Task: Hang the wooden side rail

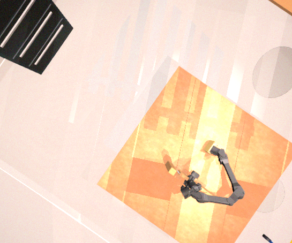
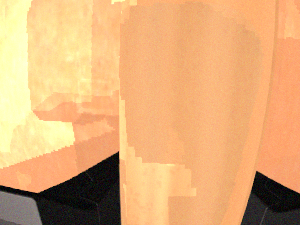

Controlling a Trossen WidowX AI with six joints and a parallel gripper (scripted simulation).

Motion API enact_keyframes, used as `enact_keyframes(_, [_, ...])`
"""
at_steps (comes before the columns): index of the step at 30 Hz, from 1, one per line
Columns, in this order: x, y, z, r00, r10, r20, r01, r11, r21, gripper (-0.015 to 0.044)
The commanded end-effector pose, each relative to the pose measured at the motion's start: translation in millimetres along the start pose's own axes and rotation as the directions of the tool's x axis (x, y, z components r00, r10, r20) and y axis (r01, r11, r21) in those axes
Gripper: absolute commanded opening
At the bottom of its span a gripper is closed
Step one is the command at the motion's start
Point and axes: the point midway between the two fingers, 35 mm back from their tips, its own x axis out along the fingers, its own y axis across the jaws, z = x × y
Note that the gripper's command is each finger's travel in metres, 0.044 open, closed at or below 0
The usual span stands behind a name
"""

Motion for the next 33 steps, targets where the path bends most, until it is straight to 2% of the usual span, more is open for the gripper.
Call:
enact_keyframes(1, [-4.5, -1.3, -1.2, 1.000, -0.008, -0.004, 0.008, 1.000, -0.010, 0.0000])
enact_keyframes(33, [-9.8, -1.2, -1.2, 1.000, -0.008, -0.005, 0.008, 1.000, -0.010, 0.0000])
